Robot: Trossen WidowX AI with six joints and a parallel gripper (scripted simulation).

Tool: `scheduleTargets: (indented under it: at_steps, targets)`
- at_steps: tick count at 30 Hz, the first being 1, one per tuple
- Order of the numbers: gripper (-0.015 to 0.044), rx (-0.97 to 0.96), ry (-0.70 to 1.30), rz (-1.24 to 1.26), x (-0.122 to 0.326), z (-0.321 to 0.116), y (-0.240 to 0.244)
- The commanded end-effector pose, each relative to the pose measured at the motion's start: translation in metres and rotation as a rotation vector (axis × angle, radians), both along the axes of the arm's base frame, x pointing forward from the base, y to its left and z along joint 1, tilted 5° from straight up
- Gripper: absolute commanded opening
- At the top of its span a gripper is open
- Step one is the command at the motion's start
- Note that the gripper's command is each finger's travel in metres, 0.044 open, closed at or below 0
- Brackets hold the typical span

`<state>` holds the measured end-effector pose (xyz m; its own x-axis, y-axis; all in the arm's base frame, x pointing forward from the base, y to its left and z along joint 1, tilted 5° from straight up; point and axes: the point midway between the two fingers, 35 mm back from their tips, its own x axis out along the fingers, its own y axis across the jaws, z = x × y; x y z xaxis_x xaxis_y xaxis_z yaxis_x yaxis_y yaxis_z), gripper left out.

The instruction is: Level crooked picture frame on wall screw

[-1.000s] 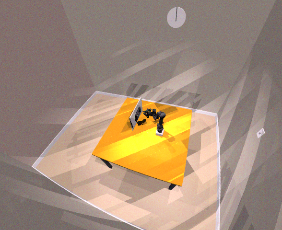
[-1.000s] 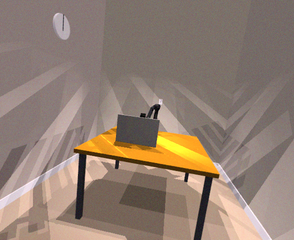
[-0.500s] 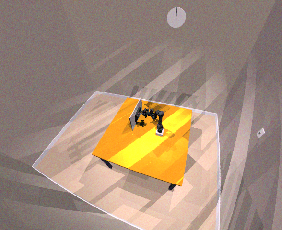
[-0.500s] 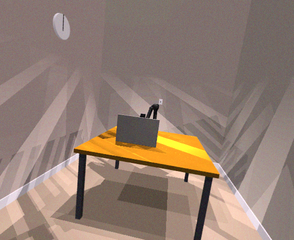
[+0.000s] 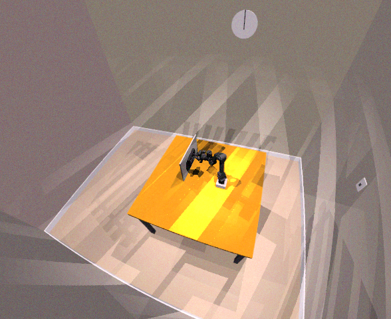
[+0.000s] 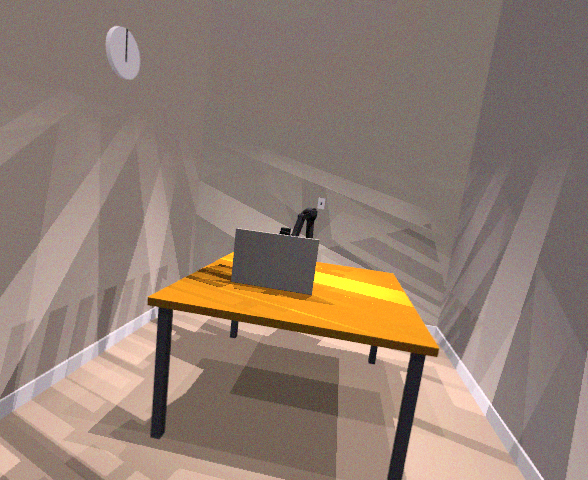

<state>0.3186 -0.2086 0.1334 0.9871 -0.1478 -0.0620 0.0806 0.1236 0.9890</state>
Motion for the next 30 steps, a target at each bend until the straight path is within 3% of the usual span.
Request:
scheduleTargets:
  at_steps: [1, 30]
  targets:
    - [0.026, 0.0, -0.004, -0.004, 0.006, 0.001, -0.002]
    - [0.026, 0.0, -0.006, -0.004, 0.026, 0.0, -0.004]
